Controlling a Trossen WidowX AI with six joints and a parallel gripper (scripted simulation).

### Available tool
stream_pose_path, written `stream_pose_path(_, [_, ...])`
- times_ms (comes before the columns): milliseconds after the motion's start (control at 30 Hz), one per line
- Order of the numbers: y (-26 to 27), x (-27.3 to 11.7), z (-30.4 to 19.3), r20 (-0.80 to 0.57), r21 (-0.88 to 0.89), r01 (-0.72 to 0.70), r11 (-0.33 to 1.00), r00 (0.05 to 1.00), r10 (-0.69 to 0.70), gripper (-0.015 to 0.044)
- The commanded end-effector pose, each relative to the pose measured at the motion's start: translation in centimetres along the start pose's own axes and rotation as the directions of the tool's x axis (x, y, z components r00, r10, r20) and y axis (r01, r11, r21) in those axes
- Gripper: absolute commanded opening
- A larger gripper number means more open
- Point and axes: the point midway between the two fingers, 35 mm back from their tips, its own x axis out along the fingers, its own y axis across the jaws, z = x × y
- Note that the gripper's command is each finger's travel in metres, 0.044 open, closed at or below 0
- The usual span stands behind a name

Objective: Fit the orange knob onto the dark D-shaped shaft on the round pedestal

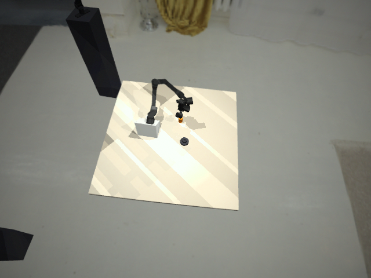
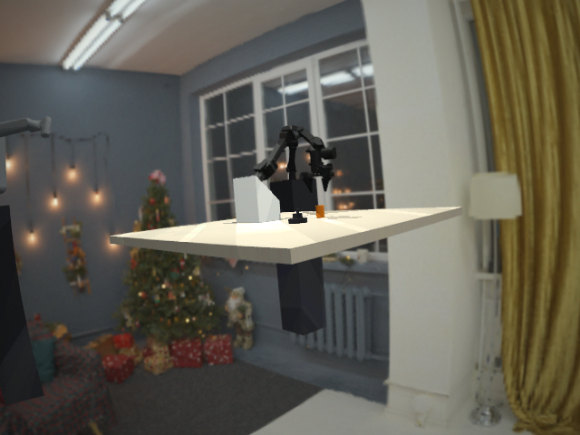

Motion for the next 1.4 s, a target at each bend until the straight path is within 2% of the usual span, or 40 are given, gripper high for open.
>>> stream_pose_path(0, [0.1,0.0,0.0,0.0,-0.027,-0.004,1.0,1.0,0.004,0.044])
stream_pose_path(167, [0.1,3.5,0.0,-0.001,-0.027,-0.006,1.0,1.0,0.006,0.044])
stream_pose_path(1367, [0.2,8.7,0.1,-0.002,-0.027,-0.006,1.0,1.0,0.006,0.044])
